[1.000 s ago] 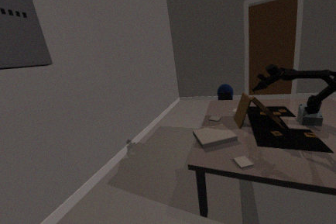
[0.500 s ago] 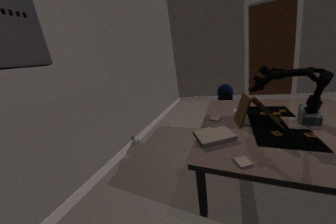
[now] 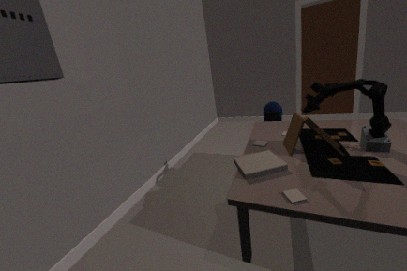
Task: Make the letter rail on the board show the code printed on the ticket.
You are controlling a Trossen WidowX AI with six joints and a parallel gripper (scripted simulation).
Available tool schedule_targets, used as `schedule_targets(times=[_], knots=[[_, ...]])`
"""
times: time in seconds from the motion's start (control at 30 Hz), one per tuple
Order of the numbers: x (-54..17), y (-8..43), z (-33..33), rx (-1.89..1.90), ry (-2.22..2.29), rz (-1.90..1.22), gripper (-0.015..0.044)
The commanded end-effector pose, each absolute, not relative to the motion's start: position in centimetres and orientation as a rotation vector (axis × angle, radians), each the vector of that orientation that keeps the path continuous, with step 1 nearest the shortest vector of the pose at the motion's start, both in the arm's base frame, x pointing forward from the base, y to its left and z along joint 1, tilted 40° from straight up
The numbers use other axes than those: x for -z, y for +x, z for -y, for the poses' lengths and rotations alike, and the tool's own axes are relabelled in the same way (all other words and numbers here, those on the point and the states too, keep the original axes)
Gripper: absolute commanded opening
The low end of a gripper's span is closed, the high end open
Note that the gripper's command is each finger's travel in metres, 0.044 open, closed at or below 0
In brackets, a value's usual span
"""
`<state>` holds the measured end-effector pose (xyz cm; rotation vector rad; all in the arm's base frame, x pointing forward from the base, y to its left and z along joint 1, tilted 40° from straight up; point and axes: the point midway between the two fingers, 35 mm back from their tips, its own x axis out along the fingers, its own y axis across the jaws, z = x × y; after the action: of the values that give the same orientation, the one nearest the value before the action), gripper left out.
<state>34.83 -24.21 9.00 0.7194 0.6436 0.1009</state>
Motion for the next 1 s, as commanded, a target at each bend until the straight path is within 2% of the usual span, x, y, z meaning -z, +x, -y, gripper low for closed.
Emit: schedule_targets(times=[0.0, 0.7, 0.97], knots=[[-6.9, 34.1, 25.3, -0.134, 0.701, -0.640, 0.0000], [2.7, 29.3, 28.2, -0.262, 0.612, -0.542, 0.0000], [3.7, 31.0, 27.5, -0.263, 0.610, -0.543, 0.0000]])
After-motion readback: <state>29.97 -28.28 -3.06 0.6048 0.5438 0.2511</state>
